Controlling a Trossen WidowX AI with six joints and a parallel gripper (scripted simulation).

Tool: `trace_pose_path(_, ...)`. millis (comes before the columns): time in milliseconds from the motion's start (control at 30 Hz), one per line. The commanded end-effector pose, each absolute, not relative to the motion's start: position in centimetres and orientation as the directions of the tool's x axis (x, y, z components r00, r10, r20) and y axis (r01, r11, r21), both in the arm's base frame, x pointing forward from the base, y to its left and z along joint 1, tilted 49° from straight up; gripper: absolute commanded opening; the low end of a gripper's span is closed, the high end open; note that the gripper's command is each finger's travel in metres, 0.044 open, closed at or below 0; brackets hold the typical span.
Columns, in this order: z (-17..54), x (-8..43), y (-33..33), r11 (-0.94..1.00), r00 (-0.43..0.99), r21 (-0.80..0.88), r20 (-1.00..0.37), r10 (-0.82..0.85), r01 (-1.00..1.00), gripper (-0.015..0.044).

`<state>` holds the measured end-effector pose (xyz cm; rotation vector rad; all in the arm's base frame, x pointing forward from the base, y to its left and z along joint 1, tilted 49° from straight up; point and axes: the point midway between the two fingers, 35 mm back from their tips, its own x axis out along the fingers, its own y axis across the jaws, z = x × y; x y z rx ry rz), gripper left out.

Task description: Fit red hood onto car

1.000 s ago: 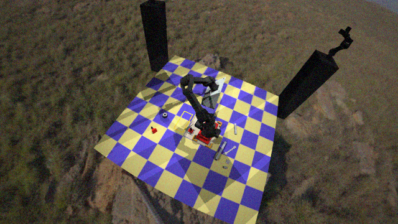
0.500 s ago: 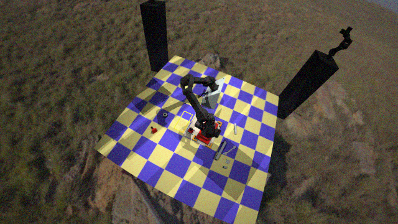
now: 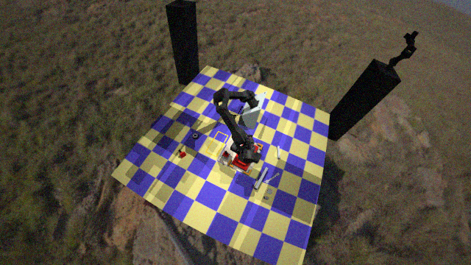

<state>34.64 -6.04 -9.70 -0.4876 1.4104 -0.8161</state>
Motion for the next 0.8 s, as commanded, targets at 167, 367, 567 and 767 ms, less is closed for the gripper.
trace_pose_path(167, -9.94, 34.59, -6.42, 0.645, -0.038, -0.736, -0.664, -0.746, 0.204, 0.0)
trace_pose_path(367, -10.1, 34.57, -6.61, 0.645, -0.038, -0.736, -0.664, -0.747, 0.204, 0.0)
trace_pose_path(567, -10.16, 34.57, -6.66, 0.645, -0.038, -0.736, -0.664, -0.746, 0.204, 0.0)
trace_pose_path(767, -10.02, 34.58, -6.47, 0.645, -0.038, -0.736, -0.665, -0.746, 0.204, 0.0)
